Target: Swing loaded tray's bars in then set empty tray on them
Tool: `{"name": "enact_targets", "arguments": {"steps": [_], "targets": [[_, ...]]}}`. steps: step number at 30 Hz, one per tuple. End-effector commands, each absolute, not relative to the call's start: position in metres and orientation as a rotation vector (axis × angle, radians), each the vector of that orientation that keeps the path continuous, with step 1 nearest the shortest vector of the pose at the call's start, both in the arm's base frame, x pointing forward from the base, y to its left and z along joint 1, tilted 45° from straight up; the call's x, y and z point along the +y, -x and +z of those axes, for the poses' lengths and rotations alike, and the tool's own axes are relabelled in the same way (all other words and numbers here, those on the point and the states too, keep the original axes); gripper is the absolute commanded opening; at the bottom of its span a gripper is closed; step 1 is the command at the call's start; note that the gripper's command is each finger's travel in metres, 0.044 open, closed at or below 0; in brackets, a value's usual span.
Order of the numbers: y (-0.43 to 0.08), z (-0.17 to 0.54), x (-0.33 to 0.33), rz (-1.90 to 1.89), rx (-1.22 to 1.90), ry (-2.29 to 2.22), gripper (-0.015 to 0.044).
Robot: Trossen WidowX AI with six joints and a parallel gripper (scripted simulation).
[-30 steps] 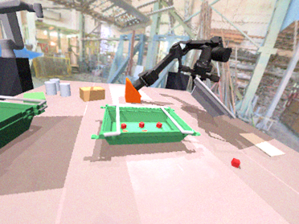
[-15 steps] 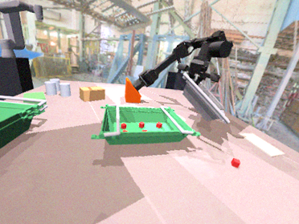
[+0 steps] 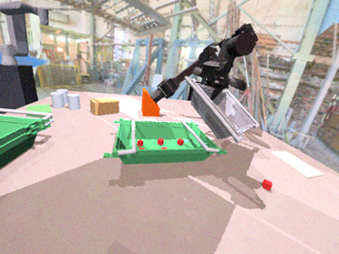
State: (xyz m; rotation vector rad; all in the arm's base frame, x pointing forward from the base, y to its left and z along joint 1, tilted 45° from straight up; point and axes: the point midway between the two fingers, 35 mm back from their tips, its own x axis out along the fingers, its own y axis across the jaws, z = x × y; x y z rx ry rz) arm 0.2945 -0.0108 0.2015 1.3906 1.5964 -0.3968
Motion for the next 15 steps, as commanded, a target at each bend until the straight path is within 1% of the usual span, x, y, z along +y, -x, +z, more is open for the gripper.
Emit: {"name": "enact_targets", "arguments": {"steps": [1, 15], "targets": [[-0.302, 0.198, -0.029, -0.419, 1.575, -1.442, 0.0000], [-0.310, 0.160, -0.085, -0.535, 1.583, -1.600, 0.0000]]}}
